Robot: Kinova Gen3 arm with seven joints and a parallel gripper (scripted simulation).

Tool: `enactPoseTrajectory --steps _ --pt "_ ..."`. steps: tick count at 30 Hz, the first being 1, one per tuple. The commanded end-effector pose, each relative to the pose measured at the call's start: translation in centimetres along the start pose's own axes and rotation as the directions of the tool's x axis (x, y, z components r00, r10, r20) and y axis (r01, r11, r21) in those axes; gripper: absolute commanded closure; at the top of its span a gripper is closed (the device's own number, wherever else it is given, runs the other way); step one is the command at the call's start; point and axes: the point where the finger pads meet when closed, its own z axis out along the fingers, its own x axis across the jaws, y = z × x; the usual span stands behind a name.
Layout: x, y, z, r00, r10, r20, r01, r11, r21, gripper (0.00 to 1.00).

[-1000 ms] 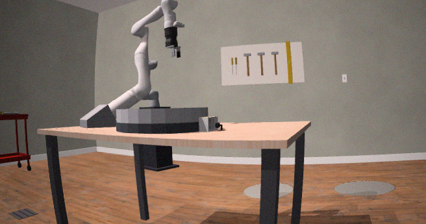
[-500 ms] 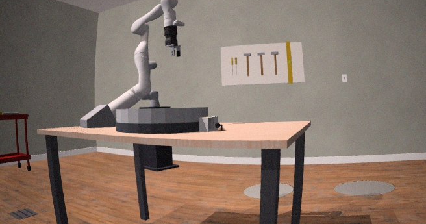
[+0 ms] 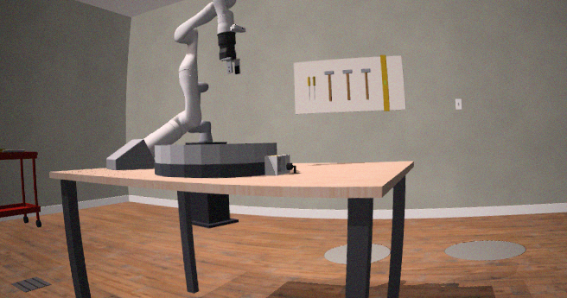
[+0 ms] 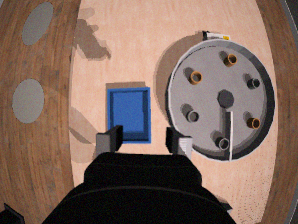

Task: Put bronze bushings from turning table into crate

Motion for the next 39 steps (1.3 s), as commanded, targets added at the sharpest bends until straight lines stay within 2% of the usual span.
enactPoseTrajectory --steps 1,4,16,21,33,38,39 --pt "1.7 -1.0 -0.1 1.000 0.001 0.003 -0.001 1.000 0.002 0.00" --pt "4.5 -2.5 -0.2 1.000 0.001 0.003 -0.001 1.000 0.002 0.00" --pt "4.5 -2.5 -0.2 1.000 0.001 0.003 -0.001 1.000 0.002 0.00" --pt "9.2 -5.1 -0.5 1.000 0.001 0.002 -0.001 1.000 0.003 0.00" --pt "9.2 -5.1 -0.5 1.000 0.001 0.002 -0.001 1.000 0.003 0.00" --pt "9.2 -5.2 -0.2 0.997 -0.053 -0.060 0.051 0.998 -0.048 0.00" --pt "9.2 -5.2 -0.2 0.997 -0.053 -0.060 0.051 0.998 -0.048 0.00"
